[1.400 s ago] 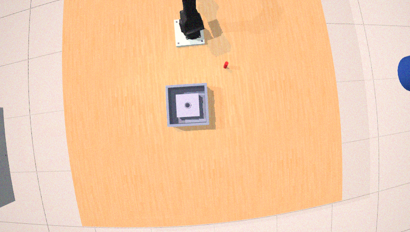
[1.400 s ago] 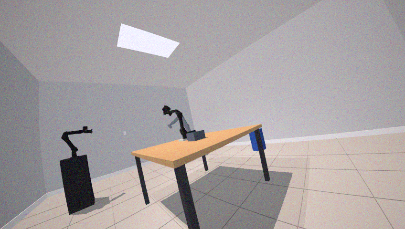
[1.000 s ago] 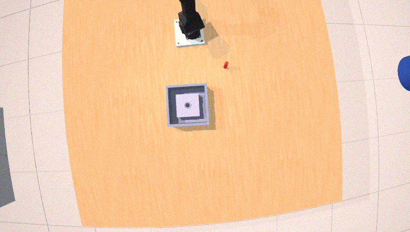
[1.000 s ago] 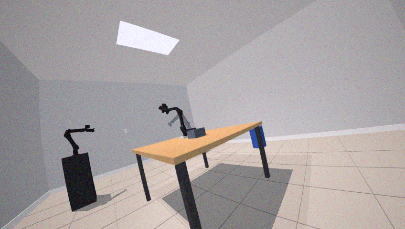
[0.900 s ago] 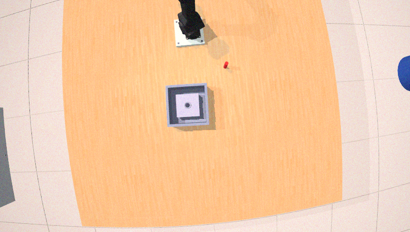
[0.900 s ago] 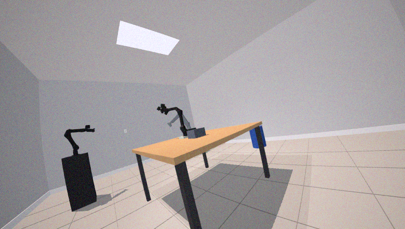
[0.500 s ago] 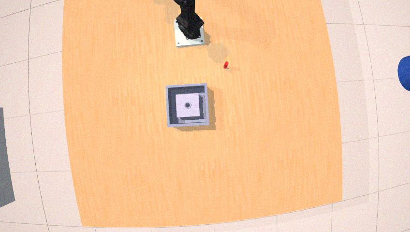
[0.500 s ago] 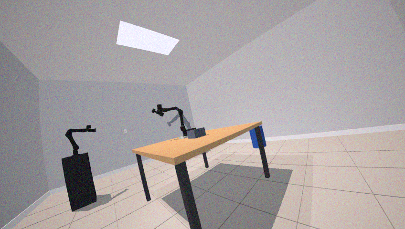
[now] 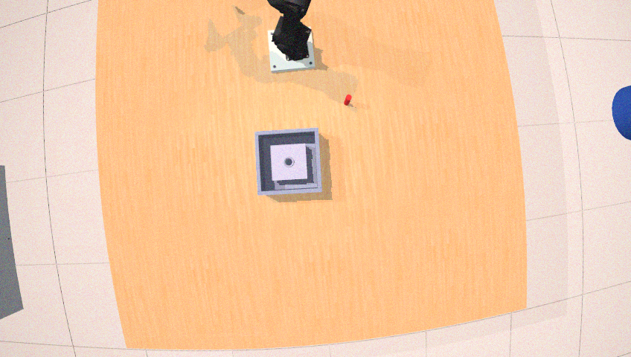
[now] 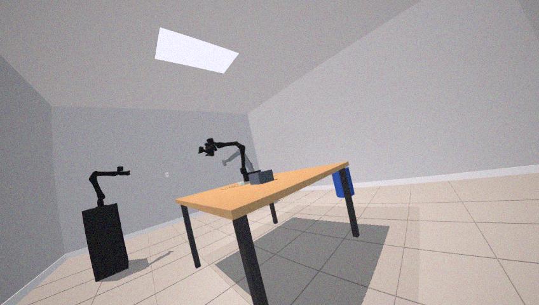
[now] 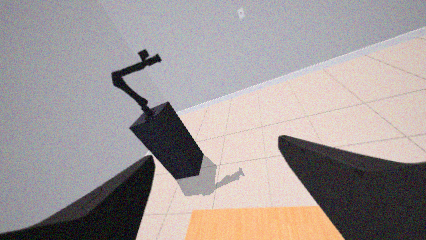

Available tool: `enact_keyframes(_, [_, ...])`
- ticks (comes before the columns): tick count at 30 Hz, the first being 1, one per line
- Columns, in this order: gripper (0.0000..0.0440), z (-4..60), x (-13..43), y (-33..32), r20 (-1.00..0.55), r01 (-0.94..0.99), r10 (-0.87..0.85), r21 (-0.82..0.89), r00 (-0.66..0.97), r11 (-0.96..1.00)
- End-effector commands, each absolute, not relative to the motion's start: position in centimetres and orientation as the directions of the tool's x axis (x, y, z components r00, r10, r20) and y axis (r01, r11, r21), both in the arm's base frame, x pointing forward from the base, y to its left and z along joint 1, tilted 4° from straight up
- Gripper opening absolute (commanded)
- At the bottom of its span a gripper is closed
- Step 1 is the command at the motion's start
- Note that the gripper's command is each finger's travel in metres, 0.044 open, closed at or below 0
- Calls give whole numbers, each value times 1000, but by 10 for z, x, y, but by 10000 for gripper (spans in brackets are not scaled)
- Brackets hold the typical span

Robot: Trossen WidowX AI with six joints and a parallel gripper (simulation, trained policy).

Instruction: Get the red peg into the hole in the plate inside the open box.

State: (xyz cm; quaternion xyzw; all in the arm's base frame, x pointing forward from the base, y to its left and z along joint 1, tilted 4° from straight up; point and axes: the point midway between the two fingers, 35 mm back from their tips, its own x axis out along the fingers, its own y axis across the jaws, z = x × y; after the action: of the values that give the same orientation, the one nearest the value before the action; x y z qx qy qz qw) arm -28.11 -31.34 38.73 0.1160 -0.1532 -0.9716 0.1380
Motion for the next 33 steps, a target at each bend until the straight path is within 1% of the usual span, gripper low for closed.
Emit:
enact_keyframes(1, [440,372,-238,-336,-242,353,-418,269,-876,-896])
enact_keyframes(9, [440,352,-156,-361,-332,560,-589,189,-737,-807])
enact_keyframes(18, [440,330,-62,-365,-432,763,-724,116,-538,-636])
enact_keyframes(26, [440,311,19,-347,-520,899,-786,75,-334,-432])
enact_keyframes(33, [440,297,86,-316,-594,972,-791,63,-146,-226])
